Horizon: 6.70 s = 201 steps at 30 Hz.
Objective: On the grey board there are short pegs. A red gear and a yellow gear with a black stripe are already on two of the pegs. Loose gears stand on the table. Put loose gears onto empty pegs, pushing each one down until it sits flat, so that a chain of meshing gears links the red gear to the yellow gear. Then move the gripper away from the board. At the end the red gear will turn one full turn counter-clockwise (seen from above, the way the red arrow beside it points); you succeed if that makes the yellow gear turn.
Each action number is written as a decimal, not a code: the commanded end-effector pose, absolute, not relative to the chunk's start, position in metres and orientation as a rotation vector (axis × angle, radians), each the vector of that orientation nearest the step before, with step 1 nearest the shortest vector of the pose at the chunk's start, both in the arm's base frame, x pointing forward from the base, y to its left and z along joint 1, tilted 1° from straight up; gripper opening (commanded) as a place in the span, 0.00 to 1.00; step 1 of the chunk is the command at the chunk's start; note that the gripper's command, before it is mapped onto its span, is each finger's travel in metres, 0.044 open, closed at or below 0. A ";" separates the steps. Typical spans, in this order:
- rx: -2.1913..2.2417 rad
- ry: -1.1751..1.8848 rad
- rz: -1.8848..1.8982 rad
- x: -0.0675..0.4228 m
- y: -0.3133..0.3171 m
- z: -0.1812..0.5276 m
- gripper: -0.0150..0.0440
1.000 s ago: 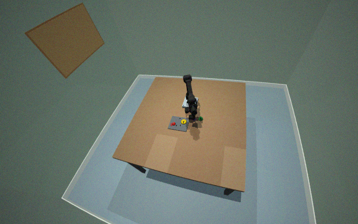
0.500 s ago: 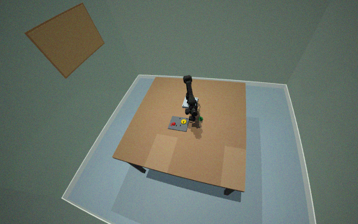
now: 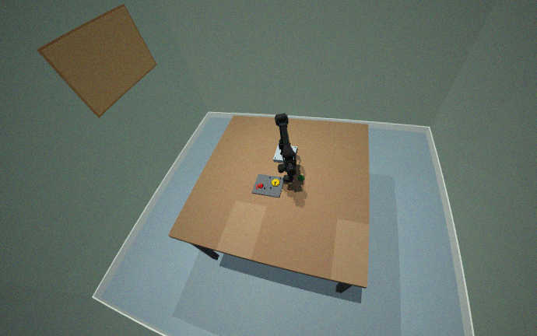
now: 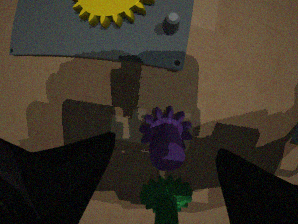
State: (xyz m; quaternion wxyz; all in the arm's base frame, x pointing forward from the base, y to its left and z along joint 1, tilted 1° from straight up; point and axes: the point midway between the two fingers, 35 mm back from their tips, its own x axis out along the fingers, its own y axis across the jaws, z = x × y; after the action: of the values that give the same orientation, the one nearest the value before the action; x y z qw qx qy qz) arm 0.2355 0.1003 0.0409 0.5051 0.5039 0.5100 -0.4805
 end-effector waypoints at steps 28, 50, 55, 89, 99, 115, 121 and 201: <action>1.217 1.223 -1.162 0.242 0.102 0.061 0.25; 1.218 1.223 -1.161 0.249 0.105 0.105 0.25; 1.218 1.223 -1.161 0.249 0.105 0.116 0.25; 1.218 1.223 -1.161 0.242 0.103 0.185 0.25; 1.209 1.230 -1.153 0.250 0.095 0.181 0.25; 1.202 1.219 -1.149 0.279 0.068 0.167 0.25; 1.196 1.214 -1.146 0.288 0.056 0.162 0.25; 1.195 1.209 -1.150 0.353 -0.074 0.102 0.25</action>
State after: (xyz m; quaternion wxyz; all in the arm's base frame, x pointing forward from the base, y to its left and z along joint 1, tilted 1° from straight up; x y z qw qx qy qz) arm 0.3525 -0.0748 0.1036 0.5158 0.5008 0.4984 -0.4846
